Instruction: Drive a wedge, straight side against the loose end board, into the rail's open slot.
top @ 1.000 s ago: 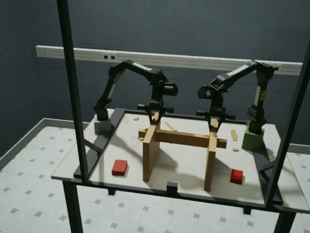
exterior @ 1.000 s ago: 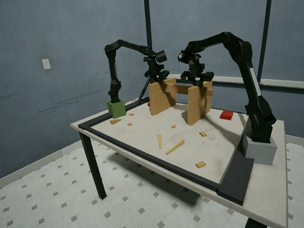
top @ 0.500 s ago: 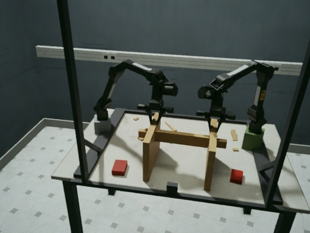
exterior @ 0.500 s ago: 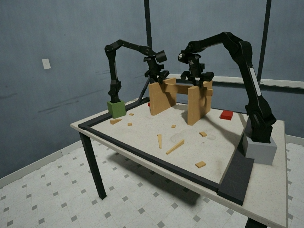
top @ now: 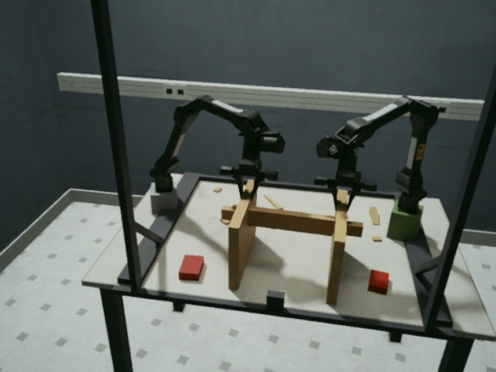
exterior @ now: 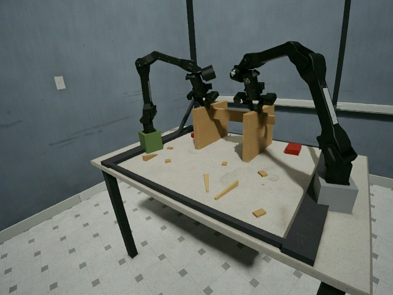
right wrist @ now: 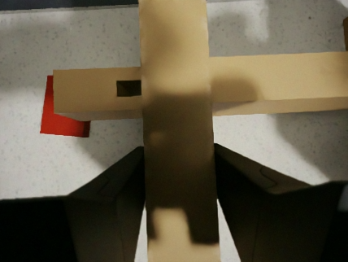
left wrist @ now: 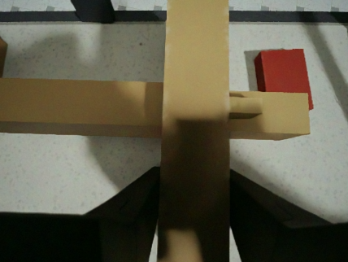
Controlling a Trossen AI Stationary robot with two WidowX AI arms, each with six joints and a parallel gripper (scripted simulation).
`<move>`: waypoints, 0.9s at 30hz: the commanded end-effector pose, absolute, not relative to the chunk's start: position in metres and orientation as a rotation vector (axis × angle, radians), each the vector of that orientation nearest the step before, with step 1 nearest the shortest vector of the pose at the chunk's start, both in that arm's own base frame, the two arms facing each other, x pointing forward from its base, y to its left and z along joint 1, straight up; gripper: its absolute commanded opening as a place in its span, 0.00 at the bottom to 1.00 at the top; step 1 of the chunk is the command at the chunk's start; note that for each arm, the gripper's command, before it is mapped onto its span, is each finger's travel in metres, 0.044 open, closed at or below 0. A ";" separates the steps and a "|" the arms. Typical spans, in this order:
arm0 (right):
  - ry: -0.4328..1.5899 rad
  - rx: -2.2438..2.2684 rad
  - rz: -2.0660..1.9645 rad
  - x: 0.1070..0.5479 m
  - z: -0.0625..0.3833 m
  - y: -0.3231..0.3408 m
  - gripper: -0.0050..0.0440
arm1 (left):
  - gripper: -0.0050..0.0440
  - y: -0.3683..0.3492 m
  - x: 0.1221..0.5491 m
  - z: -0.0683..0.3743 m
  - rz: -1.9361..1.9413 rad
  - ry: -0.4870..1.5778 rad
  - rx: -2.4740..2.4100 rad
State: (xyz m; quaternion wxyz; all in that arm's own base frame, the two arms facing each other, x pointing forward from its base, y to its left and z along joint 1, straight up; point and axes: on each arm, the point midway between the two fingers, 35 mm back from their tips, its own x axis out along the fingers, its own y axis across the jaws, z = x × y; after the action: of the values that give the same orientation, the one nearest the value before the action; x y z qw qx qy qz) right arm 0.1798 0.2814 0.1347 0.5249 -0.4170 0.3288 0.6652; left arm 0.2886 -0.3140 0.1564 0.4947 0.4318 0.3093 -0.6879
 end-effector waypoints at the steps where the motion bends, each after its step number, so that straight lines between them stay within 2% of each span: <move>1: 0.773 -1.001 1.592 0.179 0.137 0.283 0.00 | 0.00 -0.313 0.311 0.170 -1.599 0.683 1.068; 7: 0.763 -1.000 1.589 0.180 0.140 0.283 0.00 | 0.00 -0.315 0.322 0.171 -1.593 0.678 1.071; 8: 0.772 -1.000 1.591 0.180 0.137 0.283 0.52 | 0.00 -0.316 0.291 0.168 -1.660 0.706 1.053; 27: 0.774 -0.999 1.590 0.180 0.137 0.282 0.52 | 0.00 -0.314 0.291 0.170 -1.655 0.704 1.052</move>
State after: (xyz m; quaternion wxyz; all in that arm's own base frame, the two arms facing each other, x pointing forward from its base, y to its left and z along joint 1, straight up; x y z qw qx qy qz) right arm 0.1801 0.2822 0.1346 0.5254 -0.4172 0.3274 0.6653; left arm 0.2918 -0.3147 0.1564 0.4956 0.4315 0.3088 -0.6876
